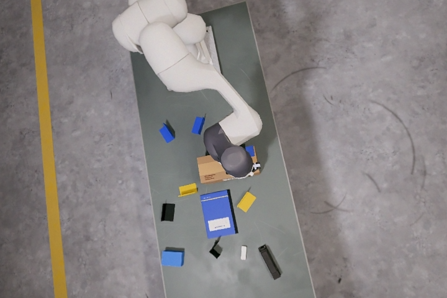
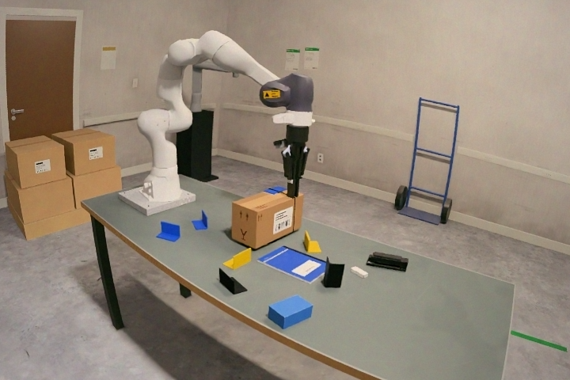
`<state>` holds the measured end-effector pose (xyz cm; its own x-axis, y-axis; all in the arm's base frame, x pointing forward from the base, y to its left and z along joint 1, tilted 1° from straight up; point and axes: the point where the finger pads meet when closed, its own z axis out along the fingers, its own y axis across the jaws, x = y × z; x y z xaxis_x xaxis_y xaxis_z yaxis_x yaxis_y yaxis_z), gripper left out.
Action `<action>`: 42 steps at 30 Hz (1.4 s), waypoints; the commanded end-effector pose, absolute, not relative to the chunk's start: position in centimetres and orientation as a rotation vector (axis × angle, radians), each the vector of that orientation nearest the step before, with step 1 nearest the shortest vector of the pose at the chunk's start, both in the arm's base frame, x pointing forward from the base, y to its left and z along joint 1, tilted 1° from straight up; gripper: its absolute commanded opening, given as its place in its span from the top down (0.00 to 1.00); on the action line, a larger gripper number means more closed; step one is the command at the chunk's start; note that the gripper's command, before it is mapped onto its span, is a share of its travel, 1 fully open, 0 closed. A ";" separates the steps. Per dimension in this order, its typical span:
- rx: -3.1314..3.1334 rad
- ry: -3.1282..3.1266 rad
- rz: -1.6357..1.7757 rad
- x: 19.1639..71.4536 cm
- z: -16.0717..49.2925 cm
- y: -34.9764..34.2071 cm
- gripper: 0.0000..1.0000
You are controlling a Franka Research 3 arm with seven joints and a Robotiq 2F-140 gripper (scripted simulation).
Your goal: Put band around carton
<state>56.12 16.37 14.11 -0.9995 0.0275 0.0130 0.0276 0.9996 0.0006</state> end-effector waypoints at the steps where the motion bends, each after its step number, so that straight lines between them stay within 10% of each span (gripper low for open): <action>1: -0.040 -3.128 -0.001 56.1 14.2 16.3 0.82; 42: -0.040 -3.128 -0.001 56.2 20.3 16.3 0.82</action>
